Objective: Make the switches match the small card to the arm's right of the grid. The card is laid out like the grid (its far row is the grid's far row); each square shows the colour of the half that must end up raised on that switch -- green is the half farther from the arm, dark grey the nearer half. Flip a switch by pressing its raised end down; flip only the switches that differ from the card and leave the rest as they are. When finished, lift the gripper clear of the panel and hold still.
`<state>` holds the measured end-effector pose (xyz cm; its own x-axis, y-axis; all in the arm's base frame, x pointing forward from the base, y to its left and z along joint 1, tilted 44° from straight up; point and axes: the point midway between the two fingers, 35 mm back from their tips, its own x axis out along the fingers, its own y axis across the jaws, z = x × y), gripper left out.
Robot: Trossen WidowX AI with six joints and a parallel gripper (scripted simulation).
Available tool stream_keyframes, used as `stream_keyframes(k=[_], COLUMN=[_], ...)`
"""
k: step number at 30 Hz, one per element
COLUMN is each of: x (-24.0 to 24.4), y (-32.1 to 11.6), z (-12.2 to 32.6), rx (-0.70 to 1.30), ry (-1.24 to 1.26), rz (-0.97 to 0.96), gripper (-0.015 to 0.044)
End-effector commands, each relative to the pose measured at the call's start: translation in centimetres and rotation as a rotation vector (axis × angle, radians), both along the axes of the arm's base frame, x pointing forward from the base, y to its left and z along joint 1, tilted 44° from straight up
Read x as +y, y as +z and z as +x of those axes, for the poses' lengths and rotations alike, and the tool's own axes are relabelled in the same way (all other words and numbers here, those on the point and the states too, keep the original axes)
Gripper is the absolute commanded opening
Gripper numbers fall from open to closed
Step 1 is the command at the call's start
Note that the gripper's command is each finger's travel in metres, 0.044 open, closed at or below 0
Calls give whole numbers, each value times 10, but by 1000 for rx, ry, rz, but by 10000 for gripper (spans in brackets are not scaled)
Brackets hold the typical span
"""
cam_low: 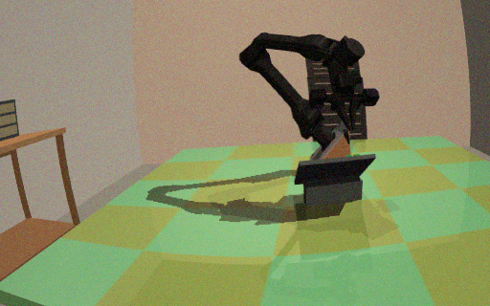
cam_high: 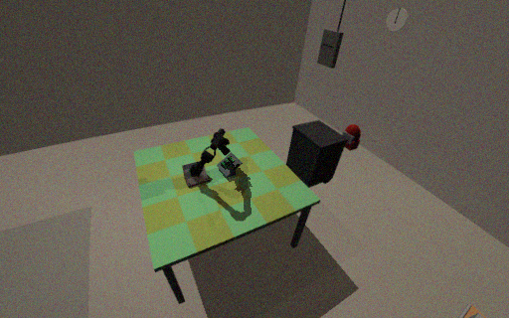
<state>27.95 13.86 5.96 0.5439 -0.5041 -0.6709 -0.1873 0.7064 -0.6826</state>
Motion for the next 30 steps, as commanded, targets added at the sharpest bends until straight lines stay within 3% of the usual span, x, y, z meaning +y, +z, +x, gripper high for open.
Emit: stream_keyframes(k=[1, 30], x=[-6, -30], y=[-11, -42], z=[10, 37], rx=[1, 11], ry=[0, -12], rz=[-7, -11], gripper=[0, 0])
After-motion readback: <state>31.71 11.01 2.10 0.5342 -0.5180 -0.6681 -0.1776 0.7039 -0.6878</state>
